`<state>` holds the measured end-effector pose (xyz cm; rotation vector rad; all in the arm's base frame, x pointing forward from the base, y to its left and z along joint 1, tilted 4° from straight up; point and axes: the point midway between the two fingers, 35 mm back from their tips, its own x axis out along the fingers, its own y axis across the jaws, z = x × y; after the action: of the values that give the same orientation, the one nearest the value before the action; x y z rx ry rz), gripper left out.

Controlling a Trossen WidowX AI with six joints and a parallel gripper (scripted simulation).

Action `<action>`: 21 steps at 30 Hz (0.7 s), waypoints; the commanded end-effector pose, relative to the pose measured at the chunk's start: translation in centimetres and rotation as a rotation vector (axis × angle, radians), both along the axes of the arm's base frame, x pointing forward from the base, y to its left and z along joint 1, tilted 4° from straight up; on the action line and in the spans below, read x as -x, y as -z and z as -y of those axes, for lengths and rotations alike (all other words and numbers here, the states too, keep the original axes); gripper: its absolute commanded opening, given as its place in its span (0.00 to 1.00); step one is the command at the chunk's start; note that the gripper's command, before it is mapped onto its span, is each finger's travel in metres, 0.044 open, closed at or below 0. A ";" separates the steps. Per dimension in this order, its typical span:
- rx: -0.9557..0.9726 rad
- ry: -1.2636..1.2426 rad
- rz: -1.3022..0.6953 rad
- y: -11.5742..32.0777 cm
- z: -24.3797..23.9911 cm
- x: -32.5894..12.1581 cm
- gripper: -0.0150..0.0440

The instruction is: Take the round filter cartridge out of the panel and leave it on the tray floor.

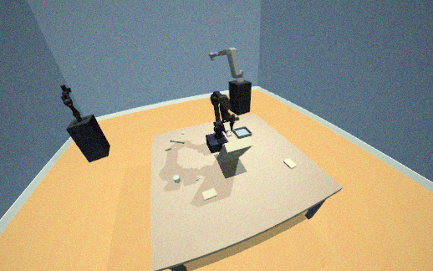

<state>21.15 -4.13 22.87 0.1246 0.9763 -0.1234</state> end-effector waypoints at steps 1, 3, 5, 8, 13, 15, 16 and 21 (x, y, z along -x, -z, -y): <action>-0.002 0.000 -0.005 -0.1 -0.6 -0.1 0.25; -0.003 0.001 -0.008 -0.1 -1.0 -0.3 0.25; -0.004 0.001 -0.011 0.0 -1.5 -0.5 0.25; -0.005 0.001 -0.014 0.1 -2.2 -0.7 0.25; -0.006 0.001 -0.017 0.2 -3.4 -1.1 0.25; -0.006 0.001 -0.017 0.2 -3.9 -1.2 0.25; -0.006 0.001 -0.017 0.3 -4.1 -1.3 0.25; -0.006 0.002 -0.015 0.3 -5.4 -1.5 0.25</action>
<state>22.45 0.68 22.46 0.1291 0.9995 -0.1186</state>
